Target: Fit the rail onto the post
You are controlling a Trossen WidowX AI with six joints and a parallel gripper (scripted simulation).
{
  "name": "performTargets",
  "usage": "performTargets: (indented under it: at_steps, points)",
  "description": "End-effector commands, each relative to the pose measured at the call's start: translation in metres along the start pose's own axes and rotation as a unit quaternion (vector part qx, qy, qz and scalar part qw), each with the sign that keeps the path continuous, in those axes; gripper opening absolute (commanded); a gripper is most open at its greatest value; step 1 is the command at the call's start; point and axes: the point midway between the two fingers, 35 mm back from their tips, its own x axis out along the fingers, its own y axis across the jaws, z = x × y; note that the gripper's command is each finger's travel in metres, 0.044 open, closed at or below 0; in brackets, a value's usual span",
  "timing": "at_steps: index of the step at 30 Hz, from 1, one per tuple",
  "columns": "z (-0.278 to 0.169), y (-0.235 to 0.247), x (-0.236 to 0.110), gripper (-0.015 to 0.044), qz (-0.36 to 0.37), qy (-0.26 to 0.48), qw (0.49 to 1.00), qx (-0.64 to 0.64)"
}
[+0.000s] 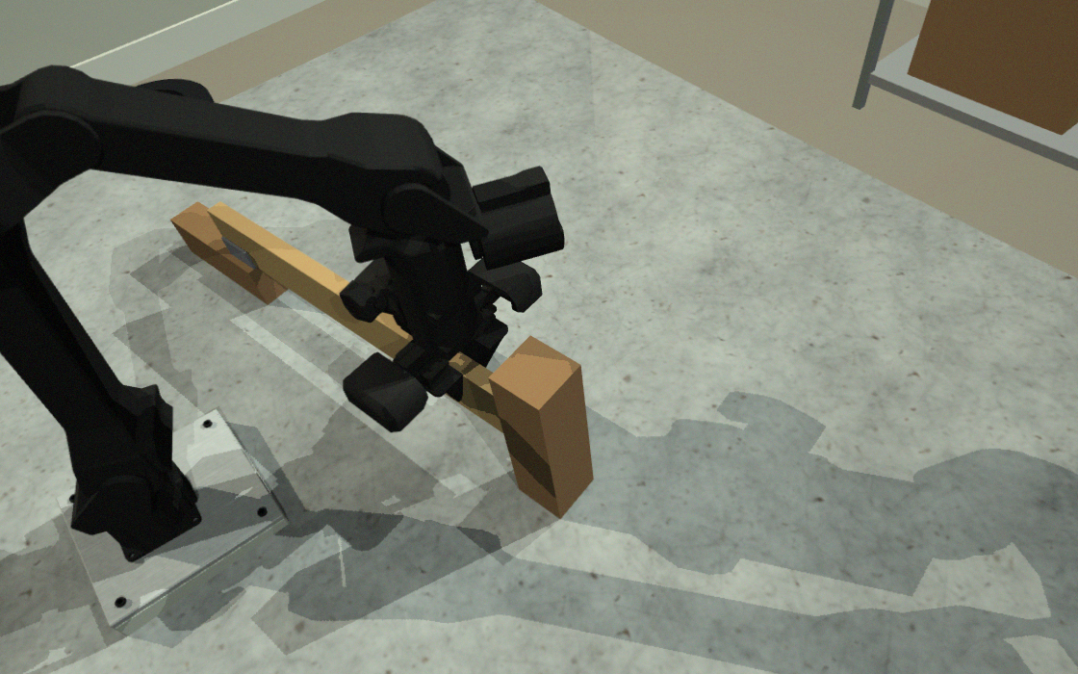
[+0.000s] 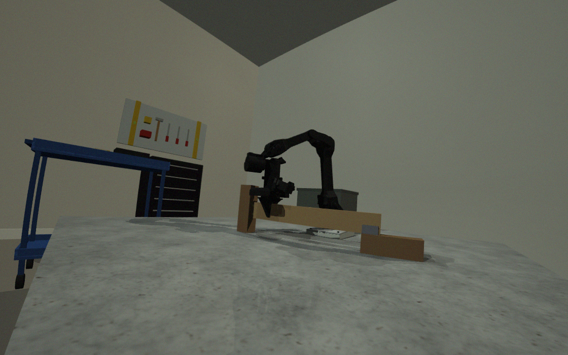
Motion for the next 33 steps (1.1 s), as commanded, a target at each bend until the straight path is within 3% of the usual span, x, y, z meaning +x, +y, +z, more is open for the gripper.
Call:
performTargets:
  at_steps: [1, 33]
  points:
    - [-0.0041, -0.0010, -0.0028, 0.0000, -0.003, 0.007, 1.000, 0.000]
    - [-0.0095, -0.0010, -0.0021, 0.0000, -0.003, 0.007, 1.000, 0.000]
